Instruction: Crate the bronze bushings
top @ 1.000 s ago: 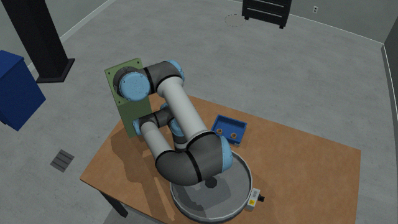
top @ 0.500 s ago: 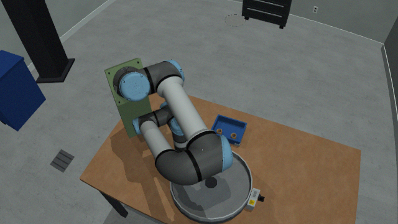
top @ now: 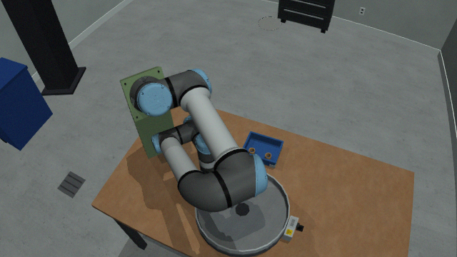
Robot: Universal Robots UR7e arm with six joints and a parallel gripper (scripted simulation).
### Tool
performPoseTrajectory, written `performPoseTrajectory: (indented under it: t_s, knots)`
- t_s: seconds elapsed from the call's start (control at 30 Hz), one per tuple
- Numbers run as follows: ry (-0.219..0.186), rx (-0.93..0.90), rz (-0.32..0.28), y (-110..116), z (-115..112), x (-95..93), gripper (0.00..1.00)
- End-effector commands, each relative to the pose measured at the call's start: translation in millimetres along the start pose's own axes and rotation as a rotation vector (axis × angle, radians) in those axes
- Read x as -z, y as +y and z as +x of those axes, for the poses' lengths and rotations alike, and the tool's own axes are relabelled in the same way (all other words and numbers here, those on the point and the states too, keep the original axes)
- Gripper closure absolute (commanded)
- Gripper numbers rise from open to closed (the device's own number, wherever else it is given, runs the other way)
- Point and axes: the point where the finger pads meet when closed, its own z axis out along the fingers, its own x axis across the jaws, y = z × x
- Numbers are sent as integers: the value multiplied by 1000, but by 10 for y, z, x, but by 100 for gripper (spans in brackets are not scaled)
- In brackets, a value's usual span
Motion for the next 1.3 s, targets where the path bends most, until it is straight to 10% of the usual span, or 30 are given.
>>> performPoseTrajectory:
  t_s: [0.0,1.27]
  knots:
    - [0,0,1,-3,-1,5,100]
    - [0,0,1,-3,-1,397,100]
